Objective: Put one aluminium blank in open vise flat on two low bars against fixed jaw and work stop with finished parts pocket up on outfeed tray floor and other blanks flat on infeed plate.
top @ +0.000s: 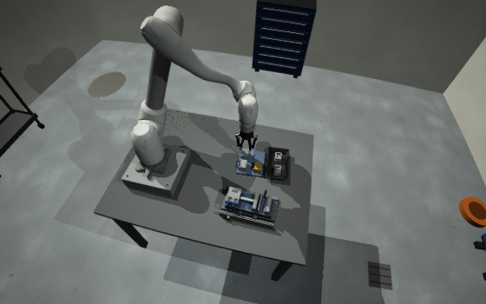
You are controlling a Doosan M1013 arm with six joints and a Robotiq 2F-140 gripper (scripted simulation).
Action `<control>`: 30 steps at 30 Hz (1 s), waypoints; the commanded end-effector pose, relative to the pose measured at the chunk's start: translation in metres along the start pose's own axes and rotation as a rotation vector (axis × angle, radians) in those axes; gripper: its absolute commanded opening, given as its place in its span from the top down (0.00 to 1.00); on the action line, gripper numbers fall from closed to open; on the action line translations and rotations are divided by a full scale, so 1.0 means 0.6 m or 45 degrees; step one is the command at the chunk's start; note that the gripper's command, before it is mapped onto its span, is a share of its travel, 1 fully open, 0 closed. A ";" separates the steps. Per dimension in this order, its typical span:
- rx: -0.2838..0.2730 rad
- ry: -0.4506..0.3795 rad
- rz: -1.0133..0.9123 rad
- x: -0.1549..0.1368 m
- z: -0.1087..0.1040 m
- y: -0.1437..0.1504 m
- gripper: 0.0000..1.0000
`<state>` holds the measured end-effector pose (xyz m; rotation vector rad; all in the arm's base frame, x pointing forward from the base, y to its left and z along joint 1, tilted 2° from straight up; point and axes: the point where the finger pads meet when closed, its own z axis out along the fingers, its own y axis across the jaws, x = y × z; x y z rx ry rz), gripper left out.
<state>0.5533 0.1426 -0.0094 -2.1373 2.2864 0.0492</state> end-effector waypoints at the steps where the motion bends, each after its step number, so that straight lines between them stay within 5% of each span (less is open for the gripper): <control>1: -0.003 -0.004 0.002 -0.003 0.004 0.002 1.00; 19: -0.003 -0.004 0.002 -0.003 0.001 0.002 1.00; 30: -0.003 -0.004 0.002 -0.003 -0.046 0.002 1.00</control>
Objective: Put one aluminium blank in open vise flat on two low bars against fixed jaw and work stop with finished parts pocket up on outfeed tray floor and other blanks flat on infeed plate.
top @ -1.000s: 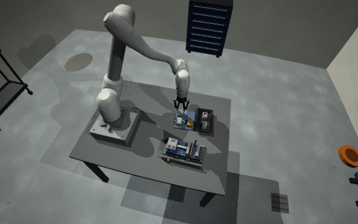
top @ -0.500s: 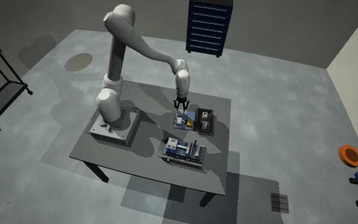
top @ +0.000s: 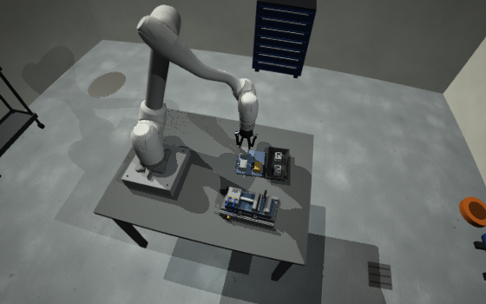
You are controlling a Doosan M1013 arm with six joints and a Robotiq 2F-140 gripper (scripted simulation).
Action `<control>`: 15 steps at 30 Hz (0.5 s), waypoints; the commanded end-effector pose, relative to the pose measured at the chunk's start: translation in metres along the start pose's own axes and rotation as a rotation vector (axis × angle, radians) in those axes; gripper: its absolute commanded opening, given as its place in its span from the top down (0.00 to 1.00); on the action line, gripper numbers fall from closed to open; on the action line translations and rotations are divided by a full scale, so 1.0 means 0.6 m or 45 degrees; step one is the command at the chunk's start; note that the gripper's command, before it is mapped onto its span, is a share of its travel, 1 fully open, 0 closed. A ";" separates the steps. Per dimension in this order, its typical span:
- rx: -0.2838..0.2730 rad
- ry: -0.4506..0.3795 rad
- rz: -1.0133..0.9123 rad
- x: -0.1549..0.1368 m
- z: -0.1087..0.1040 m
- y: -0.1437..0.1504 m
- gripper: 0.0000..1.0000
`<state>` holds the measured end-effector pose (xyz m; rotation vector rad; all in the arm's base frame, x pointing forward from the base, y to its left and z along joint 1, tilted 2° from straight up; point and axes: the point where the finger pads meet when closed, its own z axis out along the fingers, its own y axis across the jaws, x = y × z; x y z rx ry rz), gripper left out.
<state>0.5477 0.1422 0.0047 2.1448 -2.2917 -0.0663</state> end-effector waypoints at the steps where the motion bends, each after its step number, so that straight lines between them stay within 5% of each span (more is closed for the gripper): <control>1: 0.019 -0.007 0.003 -0.003 -0.029 -0.007 1.00; 15: 0.019 -0.007 0.003 -0.003 -0.123 -0.005 1.00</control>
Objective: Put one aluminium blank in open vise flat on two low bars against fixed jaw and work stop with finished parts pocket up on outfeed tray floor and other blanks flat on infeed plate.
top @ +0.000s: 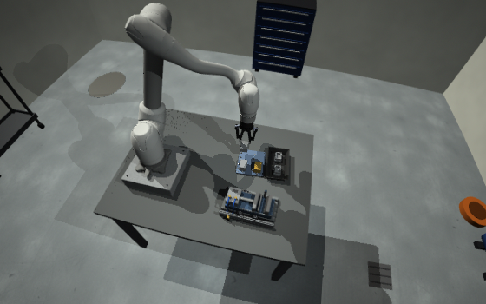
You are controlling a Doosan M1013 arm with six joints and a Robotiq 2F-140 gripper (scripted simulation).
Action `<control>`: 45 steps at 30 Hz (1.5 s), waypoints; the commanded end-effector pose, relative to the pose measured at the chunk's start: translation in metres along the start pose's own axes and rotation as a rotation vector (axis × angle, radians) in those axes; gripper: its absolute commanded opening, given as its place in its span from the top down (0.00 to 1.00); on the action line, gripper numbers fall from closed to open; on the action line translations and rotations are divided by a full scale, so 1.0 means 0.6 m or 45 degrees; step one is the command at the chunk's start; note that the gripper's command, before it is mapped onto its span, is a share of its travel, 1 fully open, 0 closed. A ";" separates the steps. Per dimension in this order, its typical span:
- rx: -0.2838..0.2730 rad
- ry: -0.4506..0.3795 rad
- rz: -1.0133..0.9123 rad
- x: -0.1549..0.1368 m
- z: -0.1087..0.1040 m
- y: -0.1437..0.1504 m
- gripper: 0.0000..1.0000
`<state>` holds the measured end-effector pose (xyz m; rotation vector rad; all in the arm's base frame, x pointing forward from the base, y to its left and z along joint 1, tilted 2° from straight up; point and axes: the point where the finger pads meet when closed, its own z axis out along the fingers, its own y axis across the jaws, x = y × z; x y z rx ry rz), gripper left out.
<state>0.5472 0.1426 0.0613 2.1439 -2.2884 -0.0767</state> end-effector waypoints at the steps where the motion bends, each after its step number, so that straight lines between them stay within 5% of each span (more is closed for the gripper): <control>1: 0.028 -0.004 0.004 0.000 -0.035 -0.009 1.00; 19: 0.028 -0.004 0.005 0.005 -0.075 -0.012 1.00; 45: 0.029 -0.004 0.087 0.340 -0.083 -0.192 1.00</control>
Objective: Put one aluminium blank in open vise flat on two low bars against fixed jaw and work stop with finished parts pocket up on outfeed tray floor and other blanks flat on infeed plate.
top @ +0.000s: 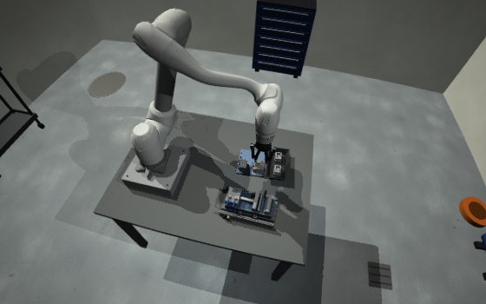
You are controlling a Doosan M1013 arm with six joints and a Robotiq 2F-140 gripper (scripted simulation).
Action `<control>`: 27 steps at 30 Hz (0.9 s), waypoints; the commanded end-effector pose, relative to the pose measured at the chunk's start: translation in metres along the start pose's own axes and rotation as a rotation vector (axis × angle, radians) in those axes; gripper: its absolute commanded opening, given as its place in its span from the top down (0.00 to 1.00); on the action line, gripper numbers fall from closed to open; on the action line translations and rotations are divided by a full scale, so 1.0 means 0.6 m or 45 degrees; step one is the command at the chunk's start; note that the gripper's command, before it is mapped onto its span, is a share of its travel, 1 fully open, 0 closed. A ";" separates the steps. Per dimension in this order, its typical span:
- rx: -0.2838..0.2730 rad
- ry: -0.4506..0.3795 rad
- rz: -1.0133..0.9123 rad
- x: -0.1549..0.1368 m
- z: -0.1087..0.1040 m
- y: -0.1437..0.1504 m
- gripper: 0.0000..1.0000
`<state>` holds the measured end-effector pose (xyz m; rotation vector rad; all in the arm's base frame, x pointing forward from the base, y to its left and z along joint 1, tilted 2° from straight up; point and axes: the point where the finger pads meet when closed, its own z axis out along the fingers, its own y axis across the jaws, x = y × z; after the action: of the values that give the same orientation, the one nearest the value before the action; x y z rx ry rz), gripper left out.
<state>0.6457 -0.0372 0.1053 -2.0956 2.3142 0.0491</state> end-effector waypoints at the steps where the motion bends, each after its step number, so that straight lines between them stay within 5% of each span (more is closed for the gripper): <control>1: -0.009 0.005 0.048 0.067 0.007 -0.018 1.00; 19: -0.010 0.004 0.098 0.313 0.011 -0.066 1.00; 27: -0.010 0.004 0.099 0.320 0.011 -0.067 1.00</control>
<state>0.6683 -0.2268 0.0930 -2.0043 2.3968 0.0520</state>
